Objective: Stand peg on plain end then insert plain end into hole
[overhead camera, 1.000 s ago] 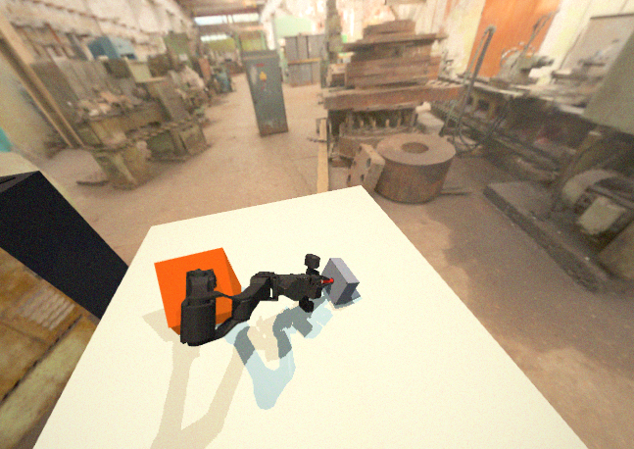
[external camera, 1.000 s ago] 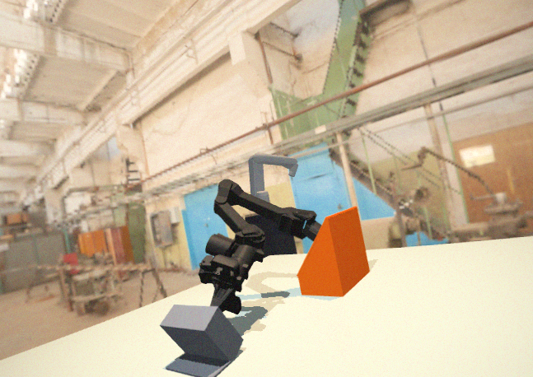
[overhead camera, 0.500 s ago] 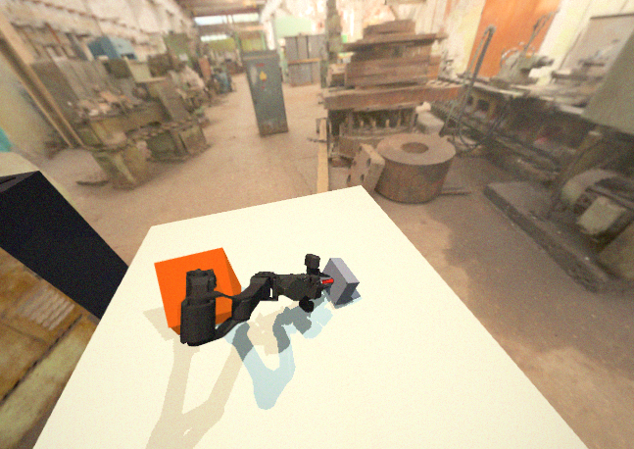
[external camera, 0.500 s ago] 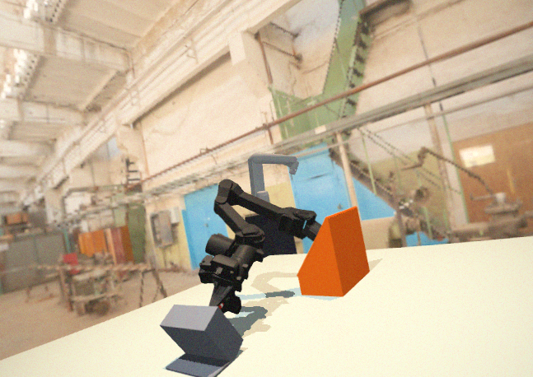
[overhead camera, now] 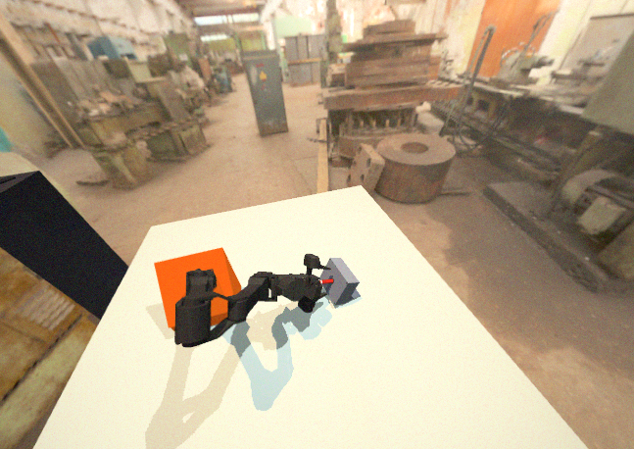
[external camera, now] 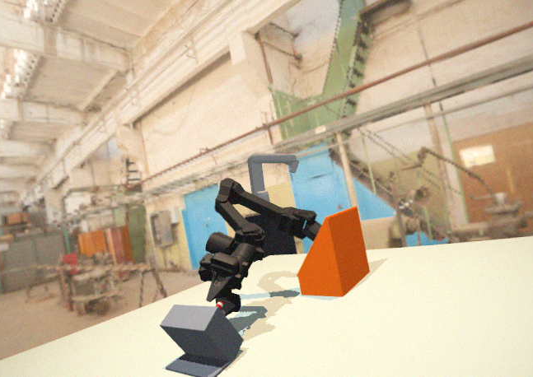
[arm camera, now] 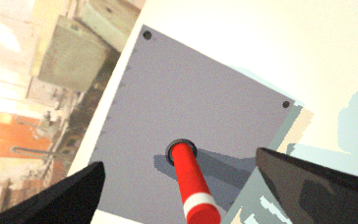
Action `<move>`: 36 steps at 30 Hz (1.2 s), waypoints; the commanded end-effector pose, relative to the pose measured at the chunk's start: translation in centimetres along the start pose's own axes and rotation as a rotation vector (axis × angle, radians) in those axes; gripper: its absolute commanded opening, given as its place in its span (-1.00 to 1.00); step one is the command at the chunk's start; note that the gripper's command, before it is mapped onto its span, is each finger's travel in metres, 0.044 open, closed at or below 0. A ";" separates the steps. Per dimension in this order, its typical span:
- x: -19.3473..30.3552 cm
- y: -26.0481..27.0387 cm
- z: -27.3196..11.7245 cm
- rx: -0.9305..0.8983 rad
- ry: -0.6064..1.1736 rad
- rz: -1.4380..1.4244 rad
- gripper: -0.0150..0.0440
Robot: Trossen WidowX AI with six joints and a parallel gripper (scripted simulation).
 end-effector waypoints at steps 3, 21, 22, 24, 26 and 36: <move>0.0 0.0 -0.6 0.001 0.006 -0.001 1.00; -0.4 0.0 -2.1 0.000 0.006 -0.002 1.00; -0.4 0.0 -2.2 0.000 0.006 -0.002 1.00; -0.5 0.0 -2.3 0.000 0.006 -0.002 1.00; -0.5 0.0 -2.5 0.000 0.006 -0.002 1.00; -0.7 0.0 -3.3 0.000 0.006 -0.003 1.00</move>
Point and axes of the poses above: the point midway between the two fingers, 35 mm back from their tips, its own z axis out along the fingers, its own y axis across the jaws, x = y × z, the point moved 1 cm from there along -z, back along the fingers, and after that the axes turned 13 degrees about -z, right-handed, at the moved point
